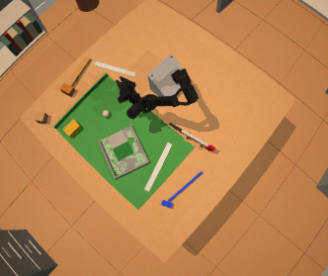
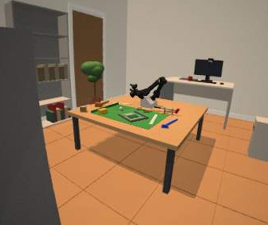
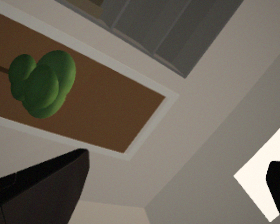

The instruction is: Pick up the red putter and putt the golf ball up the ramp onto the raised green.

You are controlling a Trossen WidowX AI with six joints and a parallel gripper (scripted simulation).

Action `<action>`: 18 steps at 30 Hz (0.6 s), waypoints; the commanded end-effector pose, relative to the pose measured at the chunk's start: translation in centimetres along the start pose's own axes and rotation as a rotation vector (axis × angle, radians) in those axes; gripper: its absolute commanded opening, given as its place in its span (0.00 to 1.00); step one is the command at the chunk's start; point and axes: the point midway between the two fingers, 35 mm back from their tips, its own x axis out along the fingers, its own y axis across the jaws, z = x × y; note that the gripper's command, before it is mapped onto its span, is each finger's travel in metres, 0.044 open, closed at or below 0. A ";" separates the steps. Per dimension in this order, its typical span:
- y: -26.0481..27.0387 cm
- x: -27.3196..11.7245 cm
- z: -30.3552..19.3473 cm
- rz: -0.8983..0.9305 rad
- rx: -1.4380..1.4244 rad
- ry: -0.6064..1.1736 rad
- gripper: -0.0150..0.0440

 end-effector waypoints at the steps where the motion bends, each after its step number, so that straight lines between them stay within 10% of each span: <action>1: 0.0 0.0 0.1 0.005 -0.007 -0.010 0.98; 18: 4.0 -13.1 5.8 0.491 -0.629 -1.084 1.00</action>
